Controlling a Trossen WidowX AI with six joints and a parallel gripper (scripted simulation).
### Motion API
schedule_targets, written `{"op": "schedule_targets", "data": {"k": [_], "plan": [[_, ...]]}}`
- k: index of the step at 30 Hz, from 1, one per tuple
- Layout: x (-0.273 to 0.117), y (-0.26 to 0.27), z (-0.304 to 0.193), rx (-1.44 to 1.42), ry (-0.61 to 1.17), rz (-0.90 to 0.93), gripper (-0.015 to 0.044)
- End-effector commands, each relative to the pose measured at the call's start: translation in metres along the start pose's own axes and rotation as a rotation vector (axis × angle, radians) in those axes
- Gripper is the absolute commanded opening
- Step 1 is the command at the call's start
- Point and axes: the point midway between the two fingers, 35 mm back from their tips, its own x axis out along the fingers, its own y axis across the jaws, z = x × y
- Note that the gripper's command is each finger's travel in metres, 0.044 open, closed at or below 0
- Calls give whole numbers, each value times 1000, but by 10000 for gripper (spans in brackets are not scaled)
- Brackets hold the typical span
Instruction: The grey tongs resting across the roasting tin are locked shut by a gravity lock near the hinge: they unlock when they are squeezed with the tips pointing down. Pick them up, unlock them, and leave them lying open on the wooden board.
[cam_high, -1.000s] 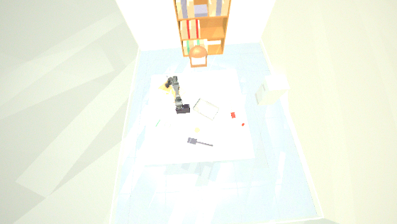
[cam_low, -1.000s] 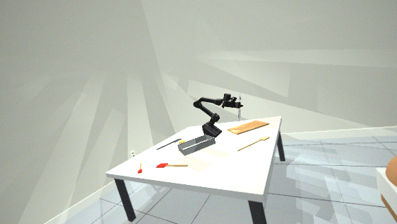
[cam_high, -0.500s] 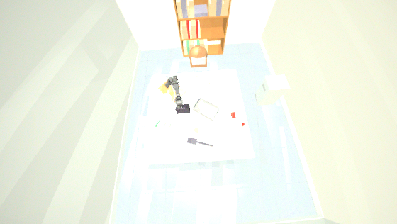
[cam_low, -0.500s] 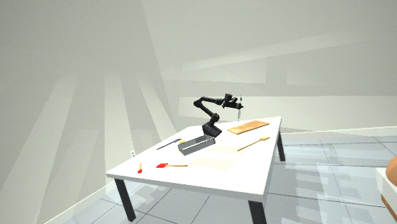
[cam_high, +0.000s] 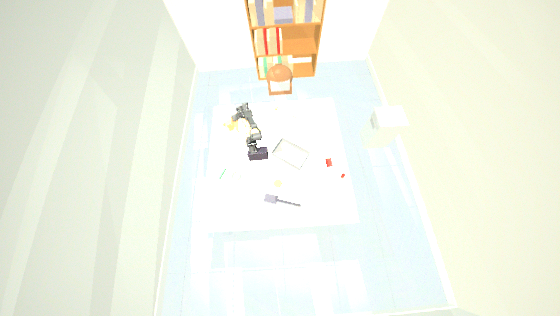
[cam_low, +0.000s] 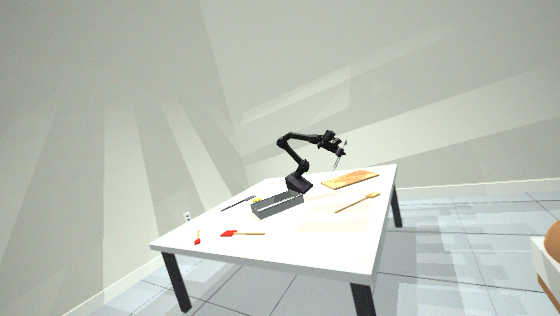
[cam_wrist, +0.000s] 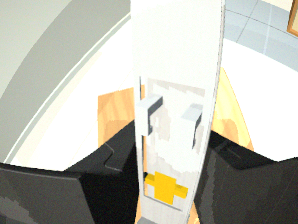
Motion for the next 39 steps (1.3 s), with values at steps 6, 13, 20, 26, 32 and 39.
{"op": "schedule_targets", "data": {"k": [6, 13, 20, 26, 32, 39], "plan": [[9, -4, -2, 80, 159, -14, -150], [17, -4, -8, 109, 300, -25, -150], [22, -3, -14, 107, 442, -42, -150], [25, -2, -19, 83, 560, -60, -150], [27, -1, -21, 38, 671, -83, -150], [28, 1, -21, -41, 787, -114, -150]]}}
